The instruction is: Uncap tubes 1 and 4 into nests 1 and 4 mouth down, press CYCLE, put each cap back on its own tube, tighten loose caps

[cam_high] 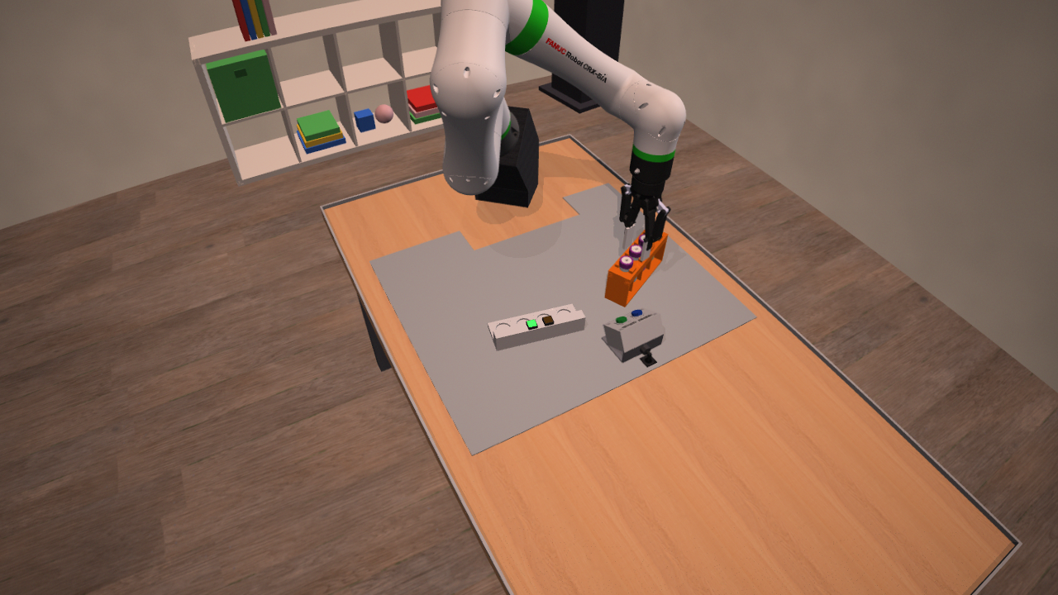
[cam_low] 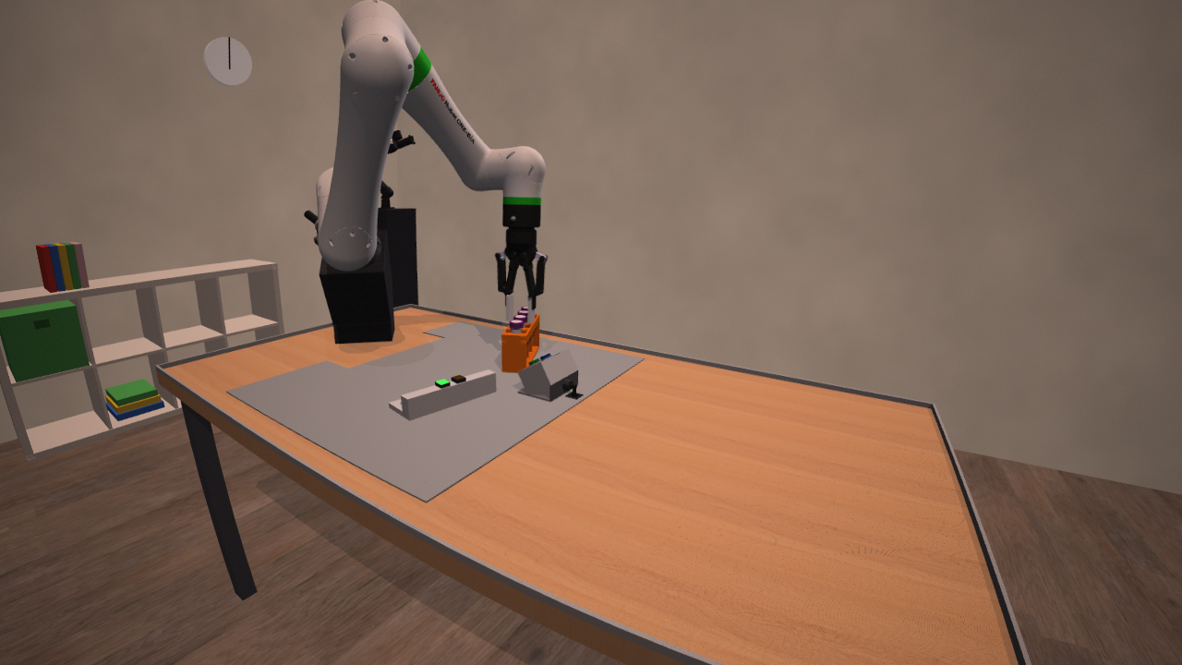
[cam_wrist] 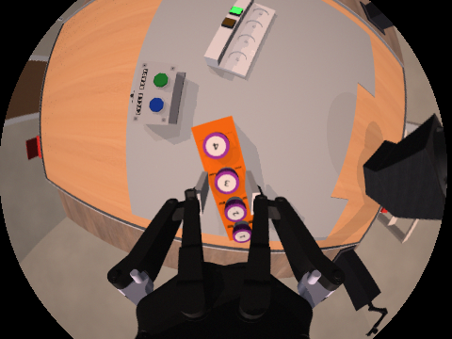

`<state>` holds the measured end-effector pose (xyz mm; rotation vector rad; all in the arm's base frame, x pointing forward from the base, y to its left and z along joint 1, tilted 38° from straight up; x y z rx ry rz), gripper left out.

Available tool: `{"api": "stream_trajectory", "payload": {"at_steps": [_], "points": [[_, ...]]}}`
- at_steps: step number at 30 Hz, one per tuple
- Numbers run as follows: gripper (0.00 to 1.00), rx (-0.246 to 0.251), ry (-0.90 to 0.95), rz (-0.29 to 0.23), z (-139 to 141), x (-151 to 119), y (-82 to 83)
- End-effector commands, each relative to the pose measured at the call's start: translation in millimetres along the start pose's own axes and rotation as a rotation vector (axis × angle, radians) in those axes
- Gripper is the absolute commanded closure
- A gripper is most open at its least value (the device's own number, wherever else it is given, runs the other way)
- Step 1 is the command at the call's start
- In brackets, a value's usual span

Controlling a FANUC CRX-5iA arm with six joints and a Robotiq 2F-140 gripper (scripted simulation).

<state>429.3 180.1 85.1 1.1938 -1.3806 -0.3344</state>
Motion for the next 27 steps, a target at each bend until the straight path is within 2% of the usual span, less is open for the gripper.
{"api": "stream_trajectory", "payload": {"at_steps": [1, 3, 15, 22, 23, 25, 27], "points": [[0.65, 0.0, 0.0, 0.0, 0, 0, 0.2], [0.65, 0.0, 0.0, 0.0, 0, 0, 0.2], [0.65, 0.0, 0.0, 0.0, 0, 0, 36.2], [0.65, 0.0, 0.0, 0.0, 0, 0, 45.7], [1.0, 0.0, -0.083, 0.0, -3, 8, 45.7], [1.0, 0.0, -0.204, 0.0, -9, 23, 45.8], [1.0, 0.0, -0.204, 0.0, -12, 31, 45.8]]}}
Point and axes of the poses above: the point where the finger pads meet when closed, its own y axis back along the fingers, its own z axis across the jaws, x = y × z, the point moved 9 cm from there along y, back along the fingers, and after that the axes turned 12 degrees about y, right-handed, at the moved point
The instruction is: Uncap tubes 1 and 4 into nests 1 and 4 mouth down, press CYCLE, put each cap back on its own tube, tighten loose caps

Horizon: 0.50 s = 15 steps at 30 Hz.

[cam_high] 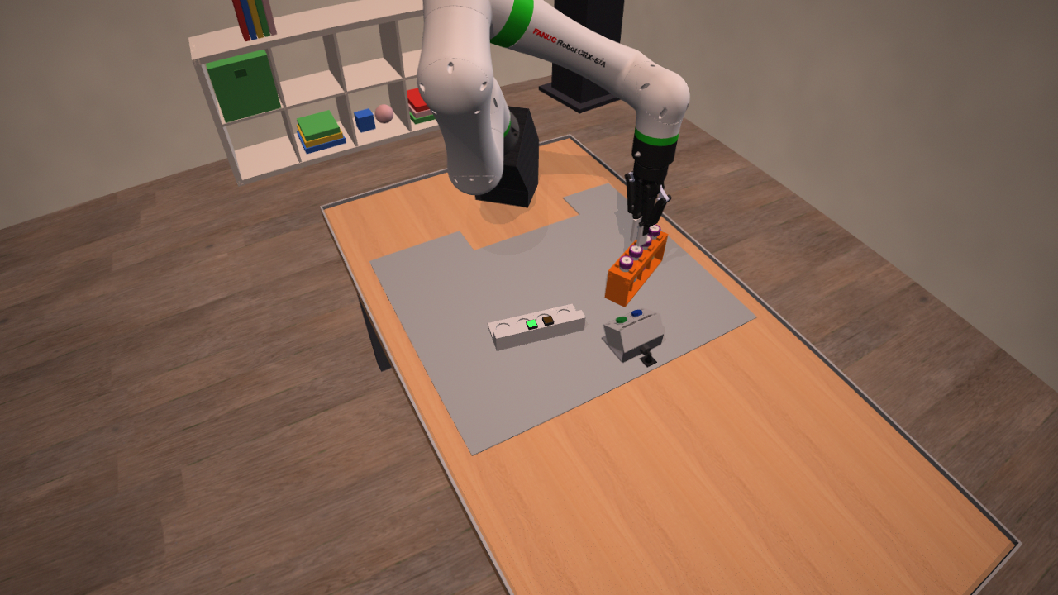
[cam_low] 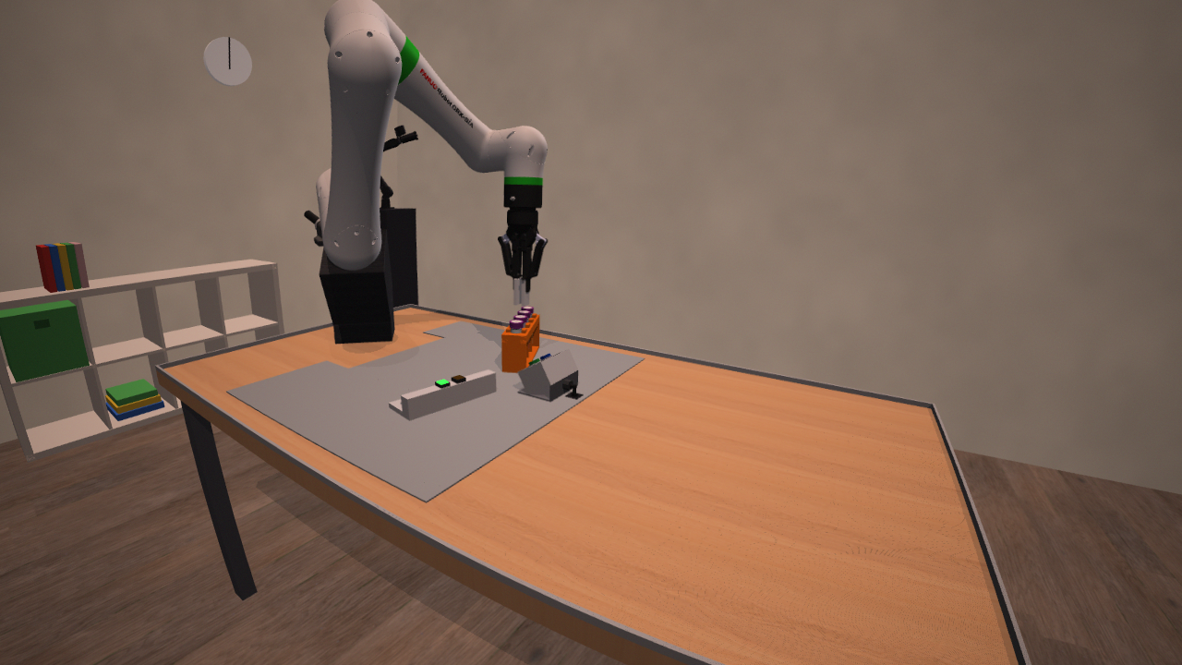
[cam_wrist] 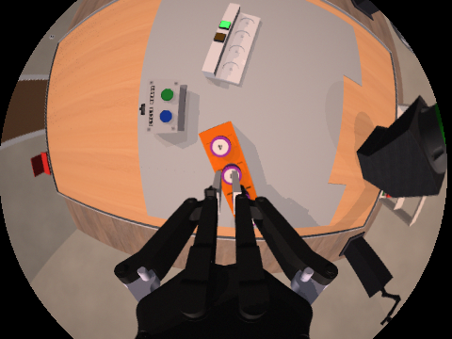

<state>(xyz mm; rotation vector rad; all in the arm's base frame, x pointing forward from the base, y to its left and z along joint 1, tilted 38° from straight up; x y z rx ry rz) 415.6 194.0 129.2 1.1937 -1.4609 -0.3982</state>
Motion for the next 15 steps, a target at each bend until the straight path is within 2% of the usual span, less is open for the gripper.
{"api": "stream_trajectory", "payload": {"at_steps": [1, 4, 7, 13, 15], "points": [[1.0, 0.0, -0.109, 0.003, -13, 27, -0.8], [1.0, 0.0, -0.109, 0.003, -24, 49, -0.6], [1.0, 0.0, -0.109, 0.003, -24, 49, -0.6], [1.0, 0.0, -0.109, 0.003, -46, 94, -0.2], [1.0, 0.0, -0.109, 0.003, -47, 95, -0.2]]}}
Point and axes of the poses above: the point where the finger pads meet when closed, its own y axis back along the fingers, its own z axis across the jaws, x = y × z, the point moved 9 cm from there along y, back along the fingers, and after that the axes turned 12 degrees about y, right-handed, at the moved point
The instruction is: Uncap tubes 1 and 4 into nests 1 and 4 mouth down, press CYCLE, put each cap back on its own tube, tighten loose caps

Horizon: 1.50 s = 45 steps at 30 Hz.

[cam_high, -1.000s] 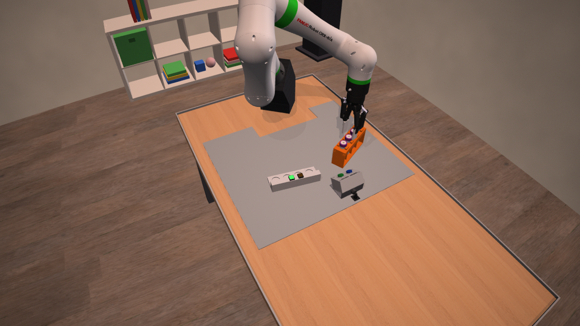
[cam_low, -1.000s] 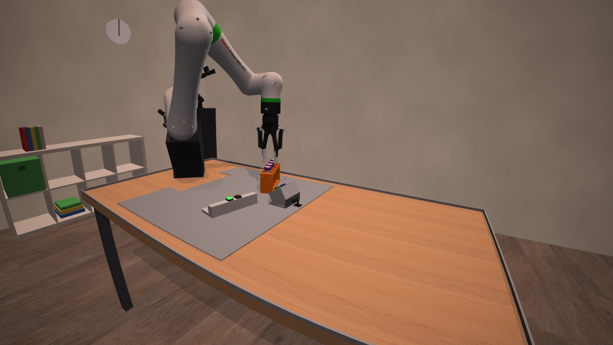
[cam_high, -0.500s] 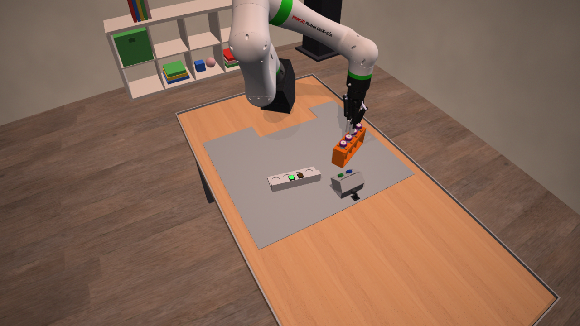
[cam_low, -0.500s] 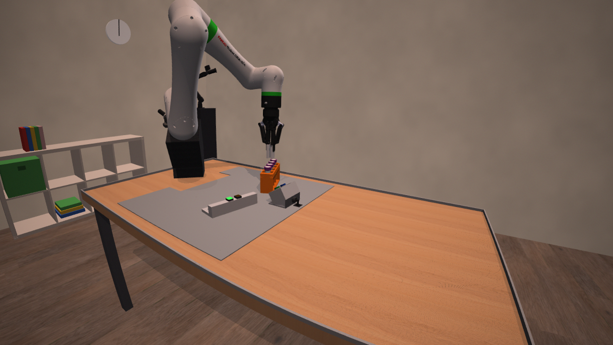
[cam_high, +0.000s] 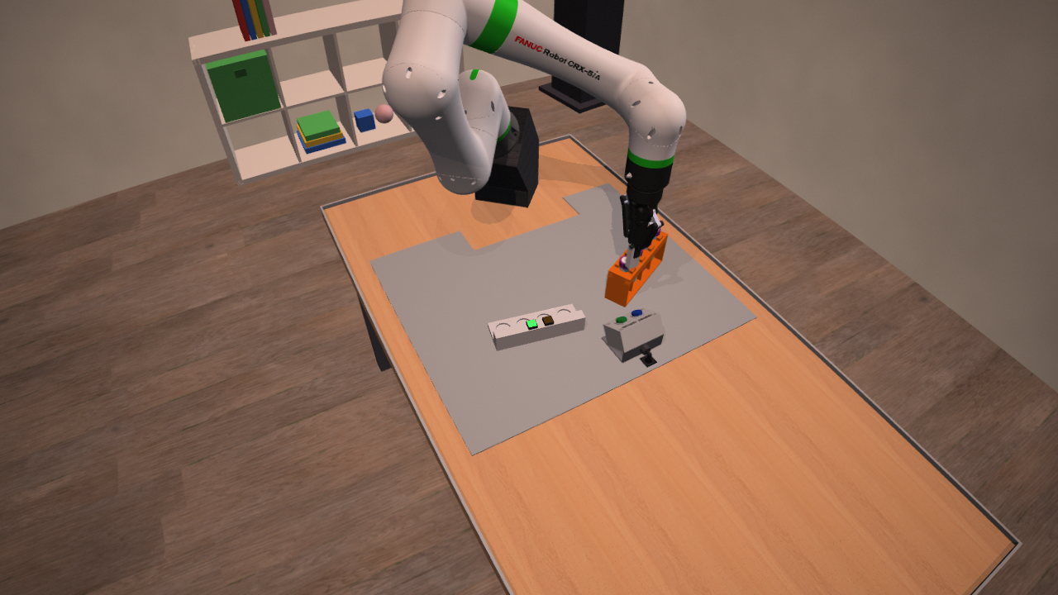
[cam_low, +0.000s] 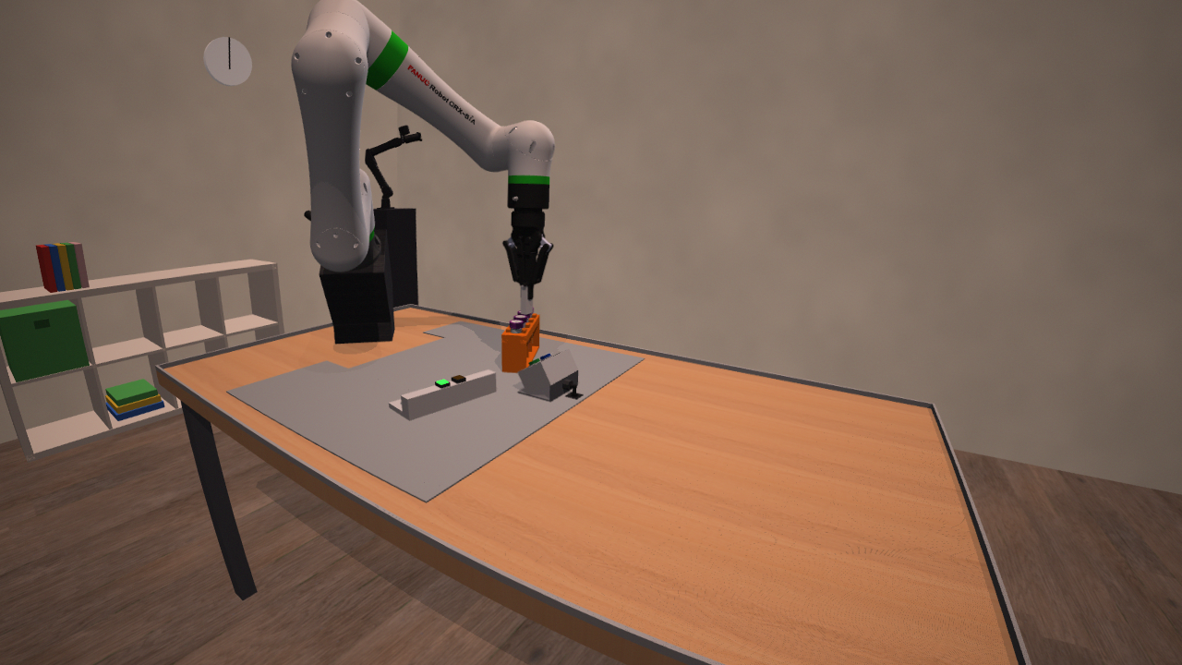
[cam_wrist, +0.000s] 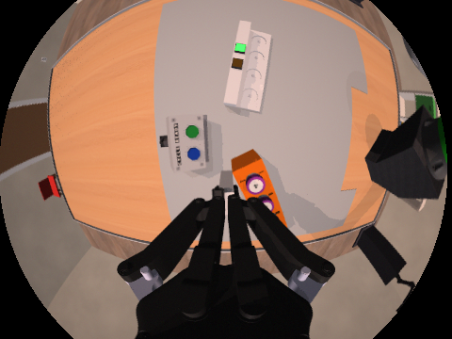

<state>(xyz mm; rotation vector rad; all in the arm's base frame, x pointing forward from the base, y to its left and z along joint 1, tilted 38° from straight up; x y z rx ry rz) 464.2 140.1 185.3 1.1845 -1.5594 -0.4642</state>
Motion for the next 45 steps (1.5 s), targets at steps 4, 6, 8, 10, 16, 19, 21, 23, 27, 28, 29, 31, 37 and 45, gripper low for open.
{"api": "stream_trajectory", "payload": {"at_steps": [4, 6, 8, 10, 16, 19, 21, 23, 27, 28, 29, 31, 37, 45], "points": [[1.0, -0.002, 0.001, -0.003, -16, 22, -10.0], [1.0, -0.002, 0.001, -0.003, -23, 34, -19.6], [1.0, -0.002, 0.001, -0.003, -27, 39, -24.4], [1.0, -0.002, 0.001, -0.003, -31, 45, -29.2], [1.0, -0.002, 0.001, -0.003, -49, 74, -53.2], [1.0, -0.002, 0.001, -0.003, -51, 76, -55.3], [1.0, -0.002, 0.001, -0.003, -51, 76, -55.3], [1.0, -0.002, 0.001, -0.003, -51, 76, -55.3], [1.0, -0.002, 0.001, -0.003, -51, 76, -58.3], [1.0, -0.002, 0.001, -0.003, -51, 76, -61.3], [1.0, -0.002, 0.001, -0.003, -51, 76, -64.3], [1.0, -0.002, 0.001, -0.003, -51, 76, -70.3], [1.0, -0.002, 0.001, -0.003, -51, 76, -73.3], [1.0, -0.002, 0.001, -0.003, -51, 76, -74.0]]}}
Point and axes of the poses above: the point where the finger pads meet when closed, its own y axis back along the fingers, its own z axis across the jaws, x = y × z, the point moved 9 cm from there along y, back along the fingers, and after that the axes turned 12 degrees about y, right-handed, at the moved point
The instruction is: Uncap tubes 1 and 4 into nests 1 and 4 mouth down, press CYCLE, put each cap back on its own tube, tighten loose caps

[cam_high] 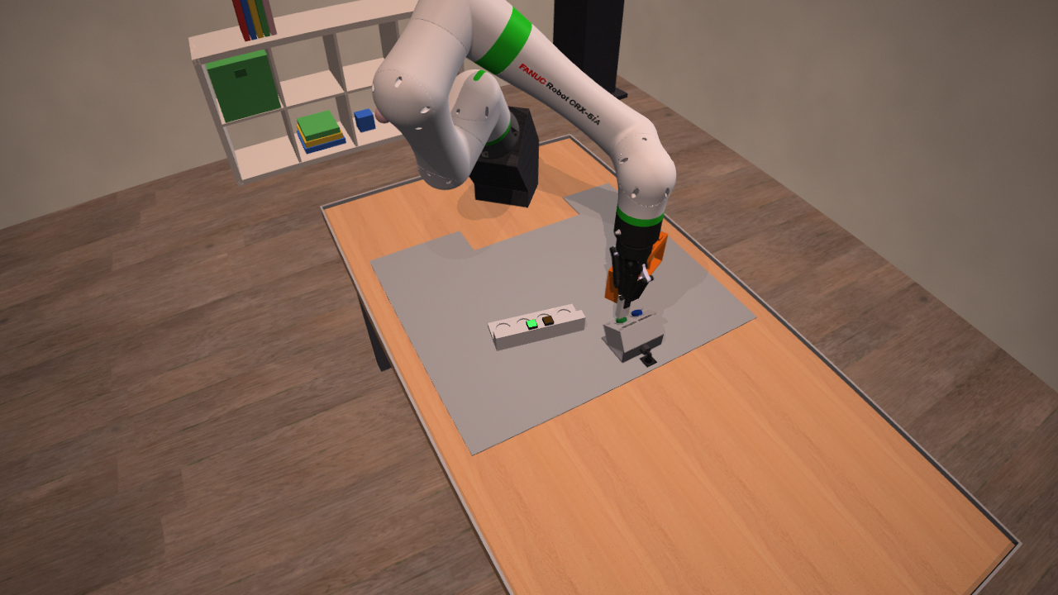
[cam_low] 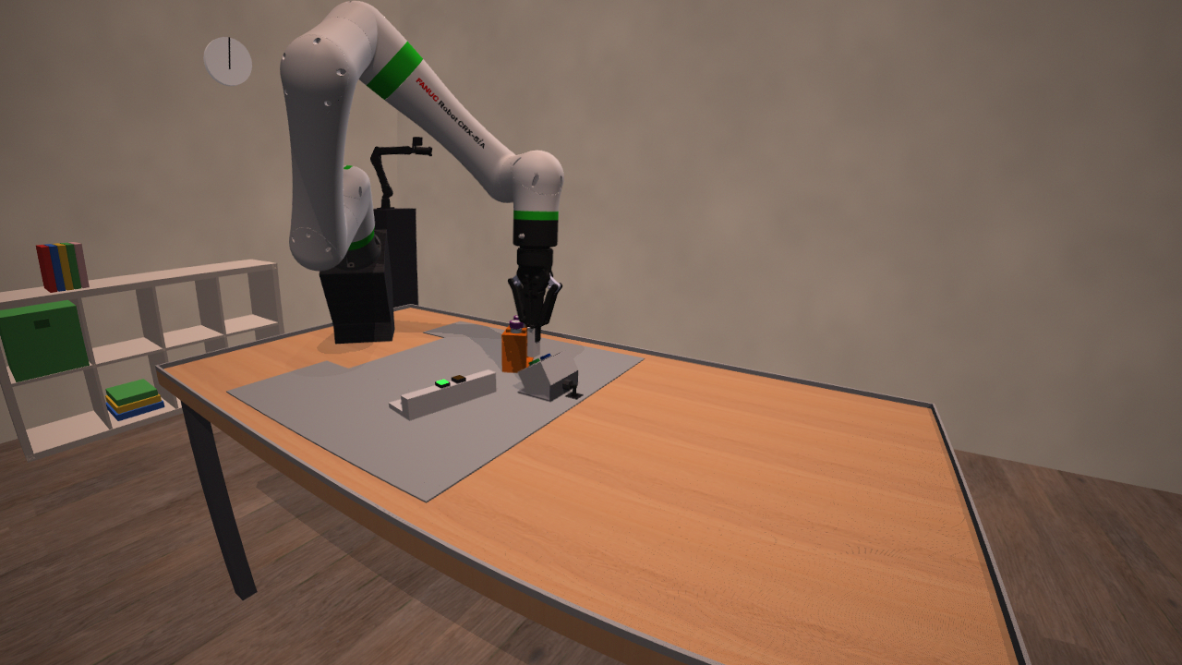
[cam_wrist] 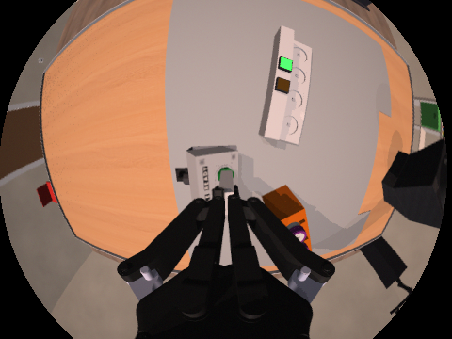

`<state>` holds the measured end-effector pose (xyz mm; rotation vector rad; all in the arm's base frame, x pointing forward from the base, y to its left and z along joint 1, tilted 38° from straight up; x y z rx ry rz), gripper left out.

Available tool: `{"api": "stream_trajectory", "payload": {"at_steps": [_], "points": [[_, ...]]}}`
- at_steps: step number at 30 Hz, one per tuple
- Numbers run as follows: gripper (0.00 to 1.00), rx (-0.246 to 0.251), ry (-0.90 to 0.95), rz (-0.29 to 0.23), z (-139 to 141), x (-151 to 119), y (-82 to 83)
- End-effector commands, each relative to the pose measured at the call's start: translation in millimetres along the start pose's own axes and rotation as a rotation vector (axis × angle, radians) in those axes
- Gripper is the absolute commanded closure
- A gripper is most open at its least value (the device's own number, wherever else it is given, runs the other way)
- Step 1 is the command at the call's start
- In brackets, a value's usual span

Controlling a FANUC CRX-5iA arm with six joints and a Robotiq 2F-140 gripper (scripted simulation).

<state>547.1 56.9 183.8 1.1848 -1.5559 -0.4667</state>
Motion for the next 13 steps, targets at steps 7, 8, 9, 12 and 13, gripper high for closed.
{"api": "stream_trajectory", "payload": {"at_steps": [7, 8, 9, 12, 13], "points": [[1.0, 0.0, 0.0, 0.0, -0.1, -0.1, -5.1], [1.0, 0.0, 0.0, 0.0, -0.1, -0.1, -5.8], [1.0, 0.0, 0.0, 0.0, -0.1, -0.1, -6.4], [1.0, 0.0, 0.0, 0.0, -0.1, -0.1, -8.4], [1.0, 0.0, 0.0, 0.0, -0.1, -0.1, -9.1]]}}
Point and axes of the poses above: the point where the finger pads meet when closed, its own y axis back along the fingers, its own z axis across the jaws, x = y × z, the point moved 9 cm from there along y, back along the fingers, and after that the axes turned 12 degrees about y, right-handed, at the moved point
